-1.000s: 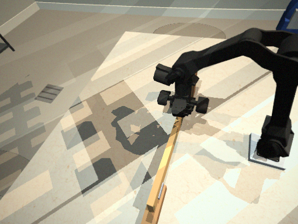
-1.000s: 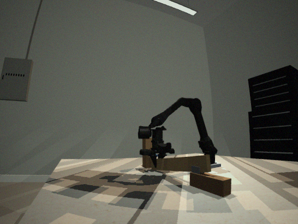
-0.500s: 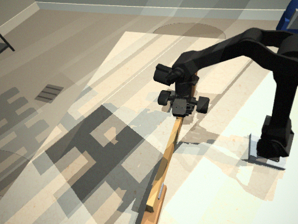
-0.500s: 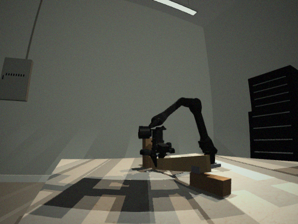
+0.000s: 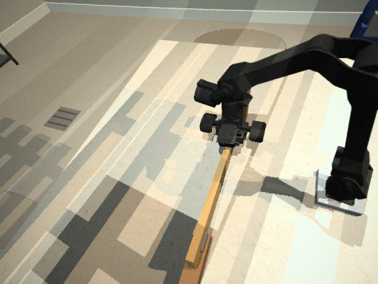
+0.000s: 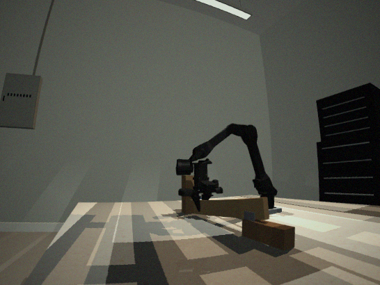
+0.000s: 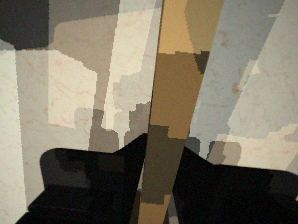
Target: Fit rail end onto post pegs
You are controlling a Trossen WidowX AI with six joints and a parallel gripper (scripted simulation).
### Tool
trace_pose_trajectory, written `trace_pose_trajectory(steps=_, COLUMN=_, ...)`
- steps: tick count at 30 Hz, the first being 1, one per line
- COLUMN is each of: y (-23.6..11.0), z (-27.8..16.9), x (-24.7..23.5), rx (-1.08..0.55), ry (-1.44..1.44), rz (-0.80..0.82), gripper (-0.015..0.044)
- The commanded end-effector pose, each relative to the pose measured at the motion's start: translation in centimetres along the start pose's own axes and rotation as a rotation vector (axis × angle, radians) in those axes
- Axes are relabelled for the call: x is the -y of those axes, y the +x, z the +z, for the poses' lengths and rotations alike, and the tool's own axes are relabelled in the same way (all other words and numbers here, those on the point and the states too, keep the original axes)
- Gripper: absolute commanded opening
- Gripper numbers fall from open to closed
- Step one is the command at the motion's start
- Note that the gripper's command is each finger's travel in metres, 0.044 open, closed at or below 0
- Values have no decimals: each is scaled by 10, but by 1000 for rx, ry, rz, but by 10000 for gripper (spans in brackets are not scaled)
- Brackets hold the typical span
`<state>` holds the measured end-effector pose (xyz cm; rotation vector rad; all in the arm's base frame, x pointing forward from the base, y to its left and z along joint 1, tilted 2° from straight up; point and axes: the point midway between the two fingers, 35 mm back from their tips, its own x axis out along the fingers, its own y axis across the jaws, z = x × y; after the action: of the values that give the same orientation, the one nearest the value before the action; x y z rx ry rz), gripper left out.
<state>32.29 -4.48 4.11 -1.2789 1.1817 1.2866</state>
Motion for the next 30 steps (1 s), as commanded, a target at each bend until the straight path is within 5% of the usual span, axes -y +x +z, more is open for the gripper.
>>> trace_pose_trajectory(steps=1, y=-6, z=0, x=4, rx=4, ry=0, rz=-14, gripper=0)
trace_pose_trajectory(steps=30, y=-21, z=0, x=5, rx=4, ry=0, rz=-14, gripper=0)
